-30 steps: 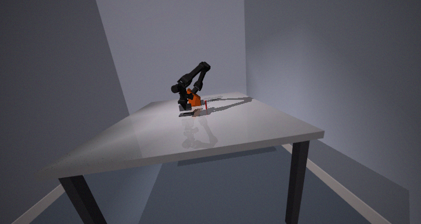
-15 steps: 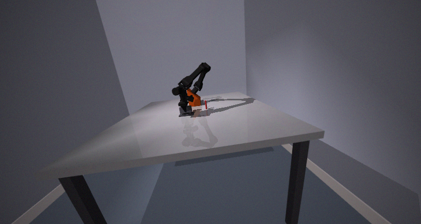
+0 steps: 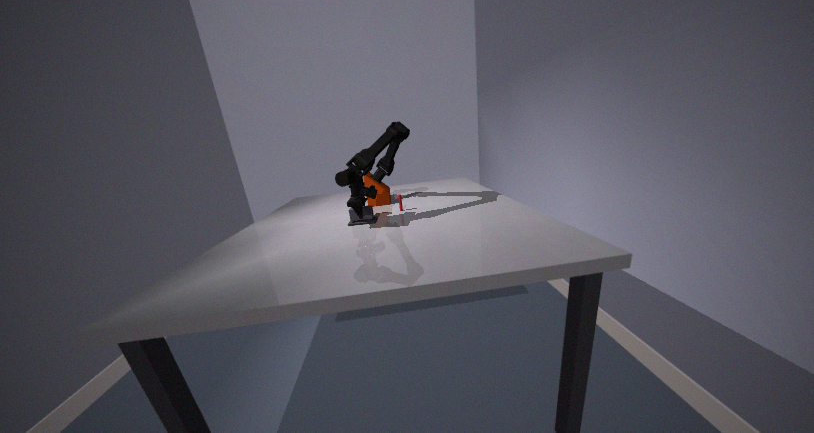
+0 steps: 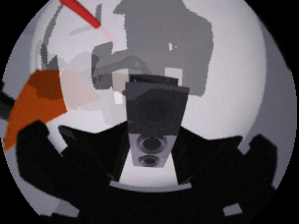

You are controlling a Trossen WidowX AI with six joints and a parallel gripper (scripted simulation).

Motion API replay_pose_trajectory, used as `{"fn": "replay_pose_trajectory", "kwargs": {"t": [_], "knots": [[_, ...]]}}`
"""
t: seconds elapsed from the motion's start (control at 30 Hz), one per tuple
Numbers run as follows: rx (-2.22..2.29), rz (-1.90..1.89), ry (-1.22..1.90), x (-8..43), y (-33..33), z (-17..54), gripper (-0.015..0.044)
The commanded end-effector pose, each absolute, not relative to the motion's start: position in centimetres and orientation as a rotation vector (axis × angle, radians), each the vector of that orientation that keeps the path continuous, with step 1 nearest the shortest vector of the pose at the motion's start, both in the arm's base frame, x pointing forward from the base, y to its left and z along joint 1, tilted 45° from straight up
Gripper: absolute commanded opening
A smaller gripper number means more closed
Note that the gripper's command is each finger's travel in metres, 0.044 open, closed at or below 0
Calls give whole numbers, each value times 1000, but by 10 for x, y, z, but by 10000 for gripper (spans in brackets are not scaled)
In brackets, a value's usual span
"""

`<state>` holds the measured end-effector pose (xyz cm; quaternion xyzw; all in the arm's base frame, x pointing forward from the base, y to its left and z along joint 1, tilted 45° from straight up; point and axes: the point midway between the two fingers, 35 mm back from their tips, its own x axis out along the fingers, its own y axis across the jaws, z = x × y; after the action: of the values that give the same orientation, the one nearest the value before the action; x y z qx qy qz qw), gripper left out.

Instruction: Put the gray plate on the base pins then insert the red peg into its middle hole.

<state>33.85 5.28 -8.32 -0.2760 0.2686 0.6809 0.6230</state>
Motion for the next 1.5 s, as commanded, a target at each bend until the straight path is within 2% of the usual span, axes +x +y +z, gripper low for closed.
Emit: {"fn": "replay_pose_trajectory", "kwargs": {"t": [0.0,0.4,0.57,0.83,1.17,1.47], "knots": [[-635,1565,616,339,53,-83,131],[-635,1565,616,339,53,-83,440],[-635,1563,617,340,50,-81,440],[-631,1558,623,348,-28,-4,440],[-620,1554,632,350,-32,-1,440],[-75,1201,1119,327,5,45,440]]}}
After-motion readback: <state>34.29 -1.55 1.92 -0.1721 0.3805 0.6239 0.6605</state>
